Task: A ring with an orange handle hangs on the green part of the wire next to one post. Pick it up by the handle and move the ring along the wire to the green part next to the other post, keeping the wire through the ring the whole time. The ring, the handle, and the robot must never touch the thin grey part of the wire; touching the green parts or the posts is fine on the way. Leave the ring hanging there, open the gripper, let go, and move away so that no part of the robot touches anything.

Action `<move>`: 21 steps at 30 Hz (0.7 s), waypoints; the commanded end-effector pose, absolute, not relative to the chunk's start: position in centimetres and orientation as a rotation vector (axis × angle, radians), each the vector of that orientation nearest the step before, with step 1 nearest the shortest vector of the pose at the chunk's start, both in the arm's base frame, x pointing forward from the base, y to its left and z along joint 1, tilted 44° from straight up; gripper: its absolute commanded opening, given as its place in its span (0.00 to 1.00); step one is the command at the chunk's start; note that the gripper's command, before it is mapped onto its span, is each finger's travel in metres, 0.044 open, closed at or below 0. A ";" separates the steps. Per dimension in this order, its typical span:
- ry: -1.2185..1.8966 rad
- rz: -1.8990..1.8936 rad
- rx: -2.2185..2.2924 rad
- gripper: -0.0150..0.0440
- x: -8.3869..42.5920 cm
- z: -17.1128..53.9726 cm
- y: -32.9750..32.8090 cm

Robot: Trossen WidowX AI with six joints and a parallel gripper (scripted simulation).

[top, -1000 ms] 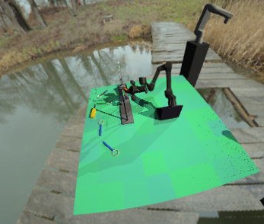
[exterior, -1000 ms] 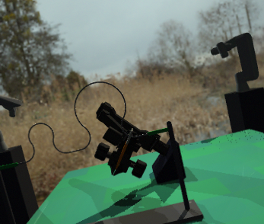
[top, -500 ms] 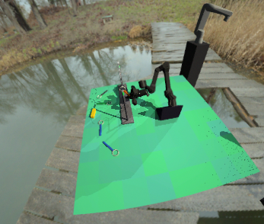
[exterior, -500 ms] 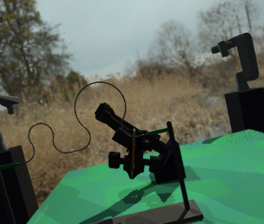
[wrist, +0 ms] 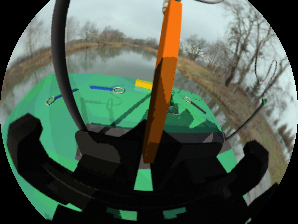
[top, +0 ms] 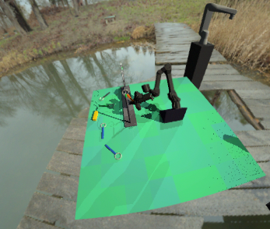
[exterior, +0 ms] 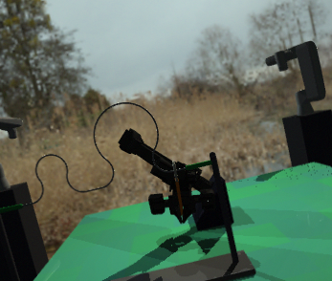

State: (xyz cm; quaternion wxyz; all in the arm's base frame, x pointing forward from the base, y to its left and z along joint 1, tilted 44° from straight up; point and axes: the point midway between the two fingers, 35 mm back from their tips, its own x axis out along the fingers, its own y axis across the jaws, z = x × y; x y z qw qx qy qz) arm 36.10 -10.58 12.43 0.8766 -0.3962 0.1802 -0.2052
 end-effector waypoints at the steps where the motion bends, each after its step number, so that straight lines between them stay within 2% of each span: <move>1: 0.374 -0.422 -0.792 0.00 36.1 11.8 -9.8; 21: 0.374 -0.416 -0.767 0.00 36.4 10.1 -8.2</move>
